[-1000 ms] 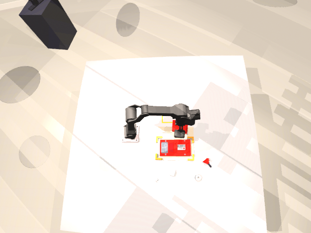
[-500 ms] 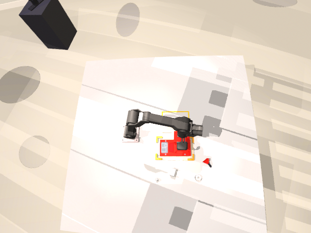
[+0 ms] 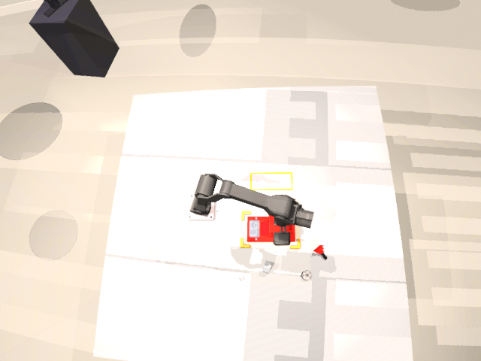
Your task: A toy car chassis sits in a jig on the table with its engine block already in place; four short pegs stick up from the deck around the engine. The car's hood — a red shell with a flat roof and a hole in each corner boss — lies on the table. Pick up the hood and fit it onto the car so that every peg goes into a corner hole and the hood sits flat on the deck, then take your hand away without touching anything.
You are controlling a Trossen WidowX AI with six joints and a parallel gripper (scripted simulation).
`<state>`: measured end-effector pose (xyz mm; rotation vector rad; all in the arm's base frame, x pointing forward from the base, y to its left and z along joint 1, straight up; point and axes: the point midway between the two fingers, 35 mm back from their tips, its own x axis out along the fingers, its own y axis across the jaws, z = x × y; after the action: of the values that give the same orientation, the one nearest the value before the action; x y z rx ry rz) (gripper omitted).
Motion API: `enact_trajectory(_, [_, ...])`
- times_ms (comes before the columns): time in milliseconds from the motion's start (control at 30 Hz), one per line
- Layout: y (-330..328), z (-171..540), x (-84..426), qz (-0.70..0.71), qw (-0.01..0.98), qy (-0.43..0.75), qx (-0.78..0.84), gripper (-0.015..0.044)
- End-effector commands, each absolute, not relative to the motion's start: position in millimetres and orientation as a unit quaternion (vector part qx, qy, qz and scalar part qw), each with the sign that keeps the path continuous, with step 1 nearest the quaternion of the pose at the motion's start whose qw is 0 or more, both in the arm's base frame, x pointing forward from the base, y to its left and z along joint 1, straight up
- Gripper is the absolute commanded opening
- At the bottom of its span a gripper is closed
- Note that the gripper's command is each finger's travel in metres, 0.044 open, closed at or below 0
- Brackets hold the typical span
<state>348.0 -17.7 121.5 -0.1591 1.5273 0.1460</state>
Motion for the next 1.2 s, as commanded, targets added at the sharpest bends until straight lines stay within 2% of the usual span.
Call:
enact_trajectory(0, [-17.4, 110.3, 348.4, 0.07, 0.715, 0.692, -0.073, 0.0])
enact_trajectory(267, [-19.9, 76.0, 352.0, 0.07, 0.715, 0.692, -0.073, 0.0])
enact_trajectory(1167, [-19.5, 75.3, 351.4, 0.07, 0.715, 0.692, -0.073, 0.0])
